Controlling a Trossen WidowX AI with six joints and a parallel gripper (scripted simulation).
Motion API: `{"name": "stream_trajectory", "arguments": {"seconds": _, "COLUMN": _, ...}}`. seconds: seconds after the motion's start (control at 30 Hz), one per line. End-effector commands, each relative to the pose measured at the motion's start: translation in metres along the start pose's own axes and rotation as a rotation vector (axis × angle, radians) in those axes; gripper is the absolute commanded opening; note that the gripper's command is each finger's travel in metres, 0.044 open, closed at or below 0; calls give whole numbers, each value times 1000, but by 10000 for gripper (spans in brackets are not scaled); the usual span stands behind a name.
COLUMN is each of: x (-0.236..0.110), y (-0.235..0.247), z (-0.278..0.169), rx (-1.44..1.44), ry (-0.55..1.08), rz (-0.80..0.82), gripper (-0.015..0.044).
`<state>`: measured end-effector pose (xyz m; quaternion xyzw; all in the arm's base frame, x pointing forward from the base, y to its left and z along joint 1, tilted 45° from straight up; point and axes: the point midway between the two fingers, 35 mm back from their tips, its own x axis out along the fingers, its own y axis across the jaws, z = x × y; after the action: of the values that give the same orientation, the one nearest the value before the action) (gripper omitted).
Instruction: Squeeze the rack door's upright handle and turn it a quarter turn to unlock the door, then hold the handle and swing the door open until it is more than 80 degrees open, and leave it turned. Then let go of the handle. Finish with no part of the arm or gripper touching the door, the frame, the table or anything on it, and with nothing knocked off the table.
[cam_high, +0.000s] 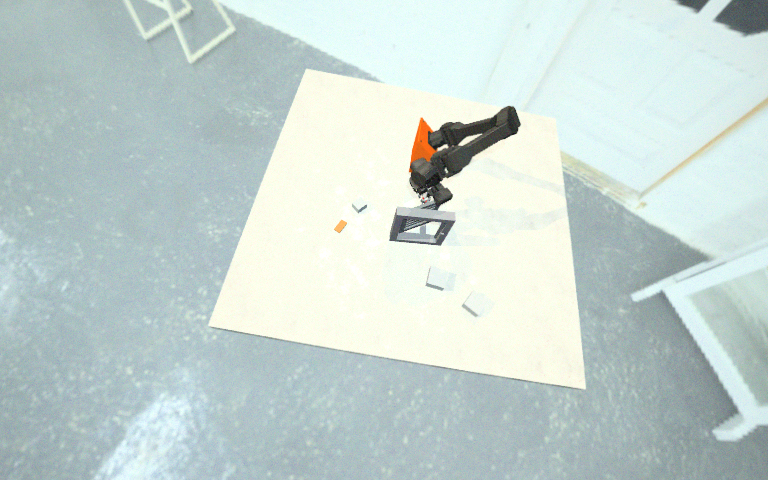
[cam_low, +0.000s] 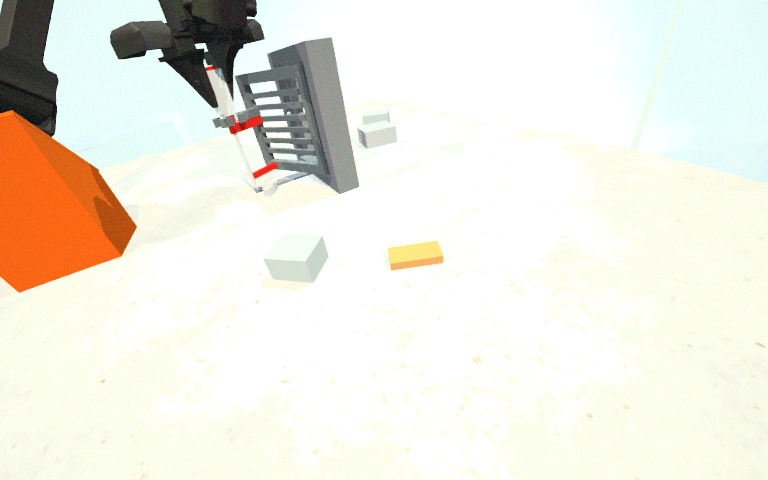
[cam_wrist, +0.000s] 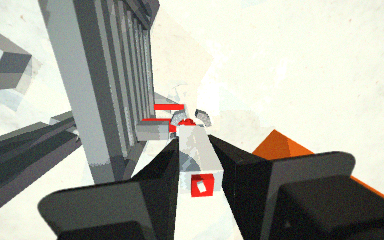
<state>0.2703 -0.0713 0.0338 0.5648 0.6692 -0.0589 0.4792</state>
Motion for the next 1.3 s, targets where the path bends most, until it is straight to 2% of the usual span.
{"name": "stream_trajectory", "arguments": {"seconds": 0.0, "x": 0, "y": -5, "z": 3, "rx": -89, "ry": -4, "rz": 5, "gripper": 14}}
{"name": "stream_trajectory", "arguments": {"seconds": 1.27, "x": 0, "y": -68, "z": 42, "rx": -678, "ry": -7, "rz": 1, "gripper": 14}}
